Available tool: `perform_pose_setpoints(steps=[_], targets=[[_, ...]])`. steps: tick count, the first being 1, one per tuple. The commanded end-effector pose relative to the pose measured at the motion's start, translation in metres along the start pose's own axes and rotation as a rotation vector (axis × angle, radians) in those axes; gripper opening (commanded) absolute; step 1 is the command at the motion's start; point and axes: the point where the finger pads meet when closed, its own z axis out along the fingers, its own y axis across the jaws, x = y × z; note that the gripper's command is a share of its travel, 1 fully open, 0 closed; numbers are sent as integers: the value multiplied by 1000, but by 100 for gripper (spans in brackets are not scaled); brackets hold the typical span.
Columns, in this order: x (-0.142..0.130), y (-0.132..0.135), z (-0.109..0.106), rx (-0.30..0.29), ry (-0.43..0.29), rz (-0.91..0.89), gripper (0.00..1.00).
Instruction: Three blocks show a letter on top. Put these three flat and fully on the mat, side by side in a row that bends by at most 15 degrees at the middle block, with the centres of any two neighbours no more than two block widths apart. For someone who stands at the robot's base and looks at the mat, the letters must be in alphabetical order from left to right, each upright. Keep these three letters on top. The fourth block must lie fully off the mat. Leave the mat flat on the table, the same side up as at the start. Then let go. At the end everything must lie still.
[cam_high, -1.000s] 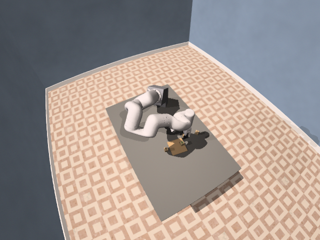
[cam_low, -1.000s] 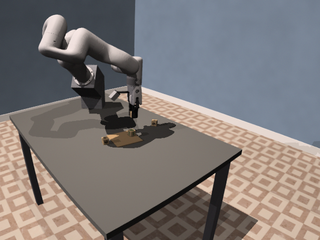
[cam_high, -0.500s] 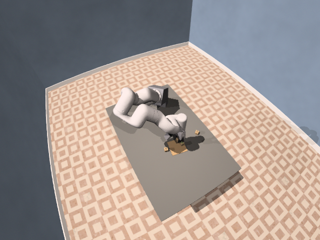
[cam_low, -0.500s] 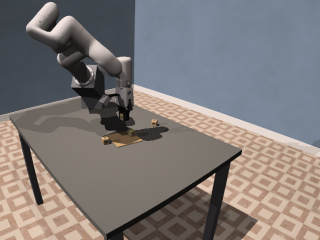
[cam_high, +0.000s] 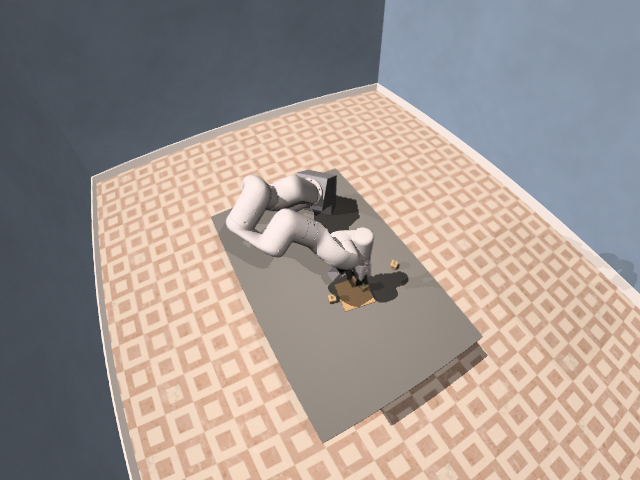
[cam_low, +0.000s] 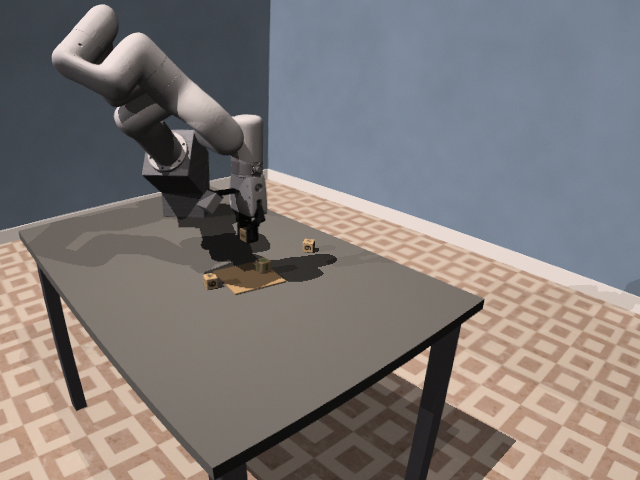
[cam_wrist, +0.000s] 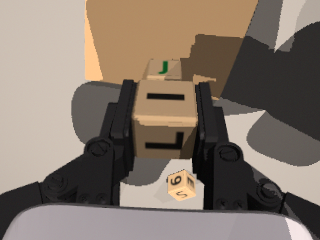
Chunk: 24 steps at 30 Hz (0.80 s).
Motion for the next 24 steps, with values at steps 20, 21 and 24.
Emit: perform_pose_setpoints(steps=[20, 21, 24], targets=[[1, -2, 74, 2, -1, 0, 27], [1, -2, 74, 2, -1, 0, 27], [1, -2, 84, 2, -1, 0, 27]])
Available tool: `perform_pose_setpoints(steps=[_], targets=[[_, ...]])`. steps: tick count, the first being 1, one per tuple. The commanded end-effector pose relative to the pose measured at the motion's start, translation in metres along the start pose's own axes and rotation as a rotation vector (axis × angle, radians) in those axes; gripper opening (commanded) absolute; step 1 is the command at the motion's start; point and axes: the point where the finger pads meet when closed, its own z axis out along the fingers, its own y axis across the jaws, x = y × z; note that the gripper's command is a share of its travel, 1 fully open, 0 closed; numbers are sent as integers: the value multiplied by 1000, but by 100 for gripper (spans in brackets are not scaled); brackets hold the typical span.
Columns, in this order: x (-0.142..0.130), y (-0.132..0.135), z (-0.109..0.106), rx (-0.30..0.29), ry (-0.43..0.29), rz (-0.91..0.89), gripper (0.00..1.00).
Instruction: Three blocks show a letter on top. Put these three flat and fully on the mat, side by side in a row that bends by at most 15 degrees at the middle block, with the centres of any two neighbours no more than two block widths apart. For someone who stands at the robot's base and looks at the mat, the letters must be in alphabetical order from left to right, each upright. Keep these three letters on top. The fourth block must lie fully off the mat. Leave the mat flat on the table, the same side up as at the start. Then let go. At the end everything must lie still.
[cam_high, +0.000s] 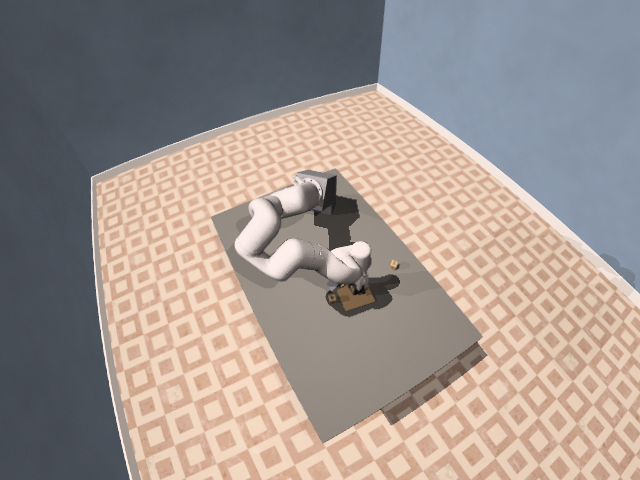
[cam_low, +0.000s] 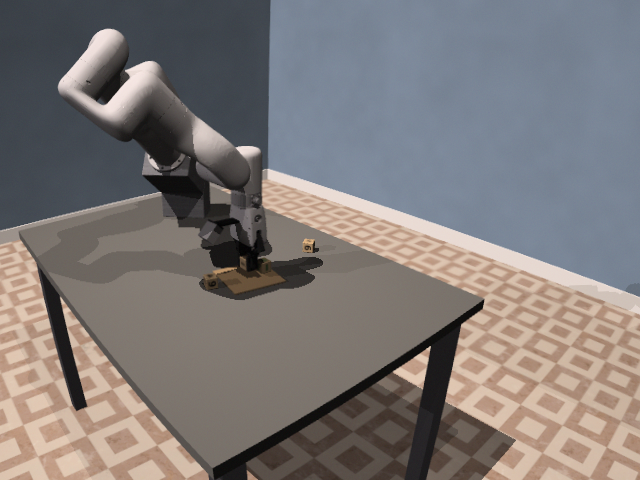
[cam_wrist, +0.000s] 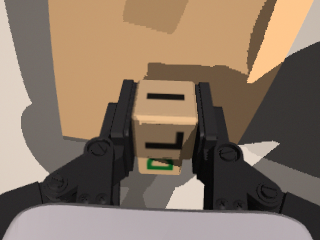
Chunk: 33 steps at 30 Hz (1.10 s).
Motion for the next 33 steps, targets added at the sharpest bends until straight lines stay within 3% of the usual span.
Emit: perform_pose_setpoints(steps=[1, 33], targets=[[-1, -2, 10, 5, 0, 0, 27], [-1, -2, 16, 5, 0, 0, 27]])
